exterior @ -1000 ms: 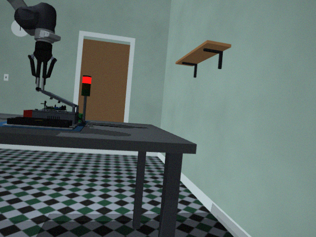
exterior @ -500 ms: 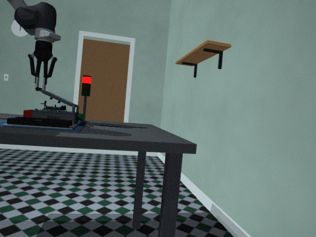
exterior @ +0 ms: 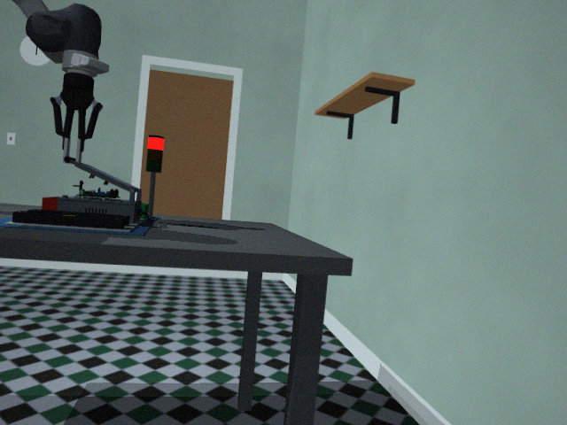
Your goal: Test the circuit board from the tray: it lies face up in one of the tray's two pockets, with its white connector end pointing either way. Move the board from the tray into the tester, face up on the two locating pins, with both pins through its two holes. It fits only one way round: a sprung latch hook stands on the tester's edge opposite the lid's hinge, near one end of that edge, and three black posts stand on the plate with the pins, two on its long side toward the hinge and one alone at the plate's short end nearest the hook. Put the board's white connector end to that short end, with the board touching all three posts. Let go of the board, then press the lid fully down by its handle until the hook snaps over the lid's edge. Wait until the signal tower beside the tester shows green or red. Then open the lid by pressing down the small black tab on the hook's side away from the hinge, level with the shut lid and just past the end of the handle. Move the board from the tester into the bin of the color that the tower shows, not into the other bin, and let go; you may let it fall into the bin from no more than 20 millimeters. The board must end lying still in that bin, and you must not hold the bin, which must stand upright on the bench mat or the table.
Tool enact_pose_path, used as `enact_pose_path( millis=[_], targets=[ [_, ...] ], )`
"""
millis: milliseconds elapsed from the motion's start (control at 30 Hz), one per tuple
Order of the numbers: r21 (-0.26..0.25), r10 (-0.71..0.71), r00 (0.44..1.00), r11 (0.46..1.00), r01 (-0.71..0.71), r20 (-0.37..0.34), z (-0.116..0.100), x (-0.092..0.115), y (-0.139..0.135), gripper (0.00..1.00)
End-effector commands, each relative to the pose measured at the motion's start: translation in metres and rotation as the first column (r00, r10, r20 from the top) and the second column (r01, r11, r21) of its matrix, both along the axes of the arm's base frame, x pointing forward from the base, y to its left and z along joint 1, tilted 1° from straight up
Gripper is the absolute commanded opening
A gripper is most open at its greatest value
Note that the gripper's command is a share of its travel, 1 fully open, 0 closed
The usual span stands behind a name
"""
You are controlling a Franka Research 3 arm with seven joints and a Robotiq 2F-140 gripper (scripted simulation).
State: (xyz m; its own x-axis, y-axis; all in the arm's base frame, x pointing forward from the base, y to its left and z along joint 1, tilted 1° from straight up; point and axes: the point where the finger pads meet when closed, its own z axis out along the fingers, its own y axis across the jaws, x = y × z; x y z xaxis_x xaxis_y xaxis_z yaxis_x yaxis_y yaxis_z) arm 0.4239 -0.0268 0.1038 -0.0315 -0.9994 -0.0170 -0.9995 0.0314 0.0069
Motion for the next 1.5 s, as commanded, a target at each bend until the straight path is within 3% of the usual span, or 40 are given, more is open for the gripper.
enact_pose_path(
  millis=[0,1467],
  targets=[
    [-0.001,-0.004,1.000,1.000,0.004,0.001,0.0015,0.0008,0.0004,0.16],
    [-0.001,-0.004,1.000,1.000,0.004,0.001,-0.0033,0.0003,-0.0006,0.16]
  ],
)
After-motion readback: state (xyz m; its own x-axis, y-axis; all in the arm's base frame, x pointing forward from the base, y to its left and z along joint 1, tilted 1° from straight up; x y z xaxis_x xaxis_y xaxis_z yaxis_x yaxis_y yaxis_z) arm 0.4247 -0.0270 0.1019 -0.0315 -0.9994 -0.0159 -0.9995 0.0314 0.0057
